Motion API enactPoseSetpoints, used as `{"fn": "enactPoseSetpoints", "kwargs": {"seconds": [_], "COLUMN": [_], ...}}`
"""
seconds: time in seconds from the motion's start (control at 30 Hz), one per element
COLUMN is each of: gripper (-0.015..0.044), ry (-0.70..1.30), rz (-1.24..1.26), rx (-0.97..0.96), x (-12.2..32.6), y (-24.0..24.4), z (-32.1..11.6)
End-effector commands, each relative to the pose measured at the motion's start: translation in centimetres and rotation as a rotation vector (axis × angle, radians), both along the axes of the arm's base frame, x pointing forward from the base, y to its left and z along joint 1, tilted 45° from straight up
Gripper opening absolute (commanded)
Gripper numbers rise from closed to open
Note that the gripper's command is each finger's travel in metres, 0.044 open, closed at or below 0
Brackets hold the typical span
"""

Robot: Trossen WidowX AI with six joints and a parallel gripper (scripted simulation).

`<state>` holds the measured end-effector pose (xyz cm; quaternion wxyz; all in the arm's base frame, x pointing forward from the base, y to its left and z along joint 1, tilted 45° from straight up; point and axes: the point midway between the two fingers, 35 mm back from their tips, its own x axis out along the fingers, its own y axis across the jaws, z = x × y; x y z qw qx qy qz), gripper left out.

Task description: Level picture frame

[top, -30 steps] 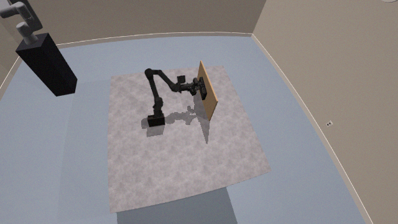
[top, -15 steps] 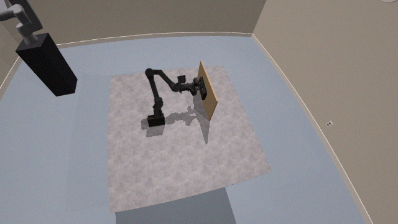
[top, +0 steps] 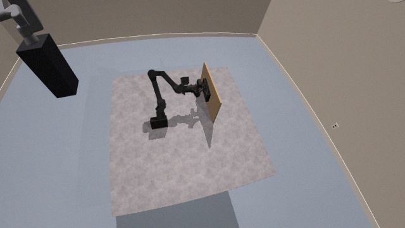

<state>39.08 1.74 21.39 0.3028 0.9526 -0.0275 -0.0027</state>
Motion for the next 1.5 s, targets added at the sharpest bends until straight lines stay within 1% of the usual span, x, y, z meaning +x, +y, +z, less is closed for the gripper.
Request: {"fn": "enactPoseSetpoints", "kwargs": {"seconds": [0.0, 0.13, 1.13, 1.2, 1.23, 1.47], "gripper": [0.0260, 0.0260, 0.0060, 0.0007, 0.0000, 0.0000], "ry": [-0.003, -0.004, -0.004, -0.004, -0.004, -0.003], "rz": [0.002, 0.002, 0.002, 0.002, 0.002, 0.002], "rx": [-0.003, -0.003, -0.003, -0.003, -0.003, -0.003], "x": [0.03, 0.05, 0.05, 0.05, 0.05, 0.04], "y": [0.02, 0.04, 0.04, 0.04, 0.04, -0.01], "z": [0.09, 0.14, 0.14, 0.14, 0.14, 0.14]}}
